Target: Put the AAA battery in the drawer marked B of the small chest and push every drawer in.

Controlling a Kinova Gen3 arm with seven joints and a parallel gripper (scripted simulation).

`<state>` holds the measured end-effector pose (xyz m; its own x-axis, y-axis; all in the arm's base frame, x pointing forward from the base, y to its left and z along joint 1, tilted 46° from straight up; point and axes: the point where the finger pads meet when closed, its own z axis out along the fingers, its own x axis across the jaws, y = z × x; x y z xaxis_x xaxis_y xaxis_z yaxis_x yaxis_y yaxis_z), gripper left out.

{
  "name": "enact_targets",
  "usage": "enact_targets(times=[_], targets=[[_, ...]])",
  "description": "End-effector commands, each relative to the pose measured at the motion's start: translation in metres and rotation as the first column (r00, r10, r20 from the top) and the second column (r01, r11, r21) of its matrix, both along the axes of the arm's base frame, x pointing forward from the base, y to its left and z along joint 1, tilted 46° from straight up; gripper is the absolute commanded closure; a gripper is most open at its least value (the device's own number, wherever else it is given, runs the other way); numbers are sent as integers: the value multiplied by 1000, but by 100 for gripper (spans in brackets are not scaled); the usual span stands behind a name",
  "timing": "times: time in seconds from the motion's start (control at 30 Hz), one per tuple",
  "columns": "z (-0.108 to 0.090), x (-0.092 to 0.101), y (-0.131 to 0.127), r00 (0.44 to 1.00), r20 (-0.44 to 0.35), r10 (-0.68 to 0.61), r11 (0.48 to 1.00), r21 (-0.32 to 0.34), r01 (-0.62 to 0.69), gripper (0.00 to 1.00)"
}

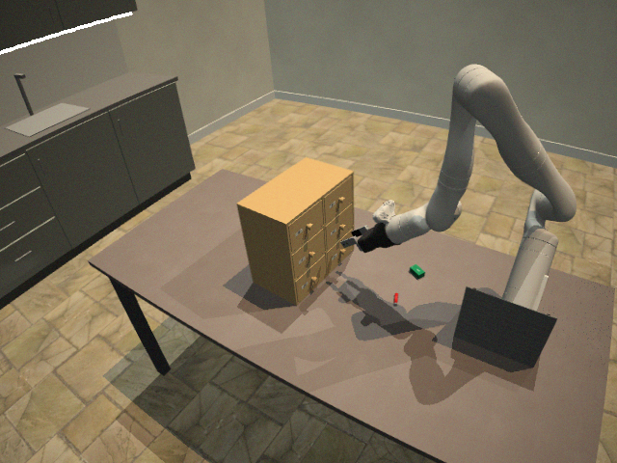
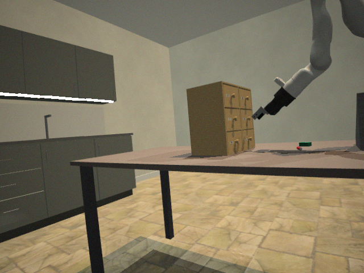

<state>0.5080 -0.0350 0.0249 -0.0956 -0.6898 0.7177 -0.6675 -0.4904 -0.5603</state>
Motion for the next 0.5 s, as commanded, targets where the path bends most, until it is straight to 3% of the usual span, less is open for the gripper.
enact_targets(times=[0.0,0.47], targets=[[-2,-1,0,1000,-3,5,1000,0,-5,0],[-2,-1,0,1000,-2,7,1000,0,-7,0]])
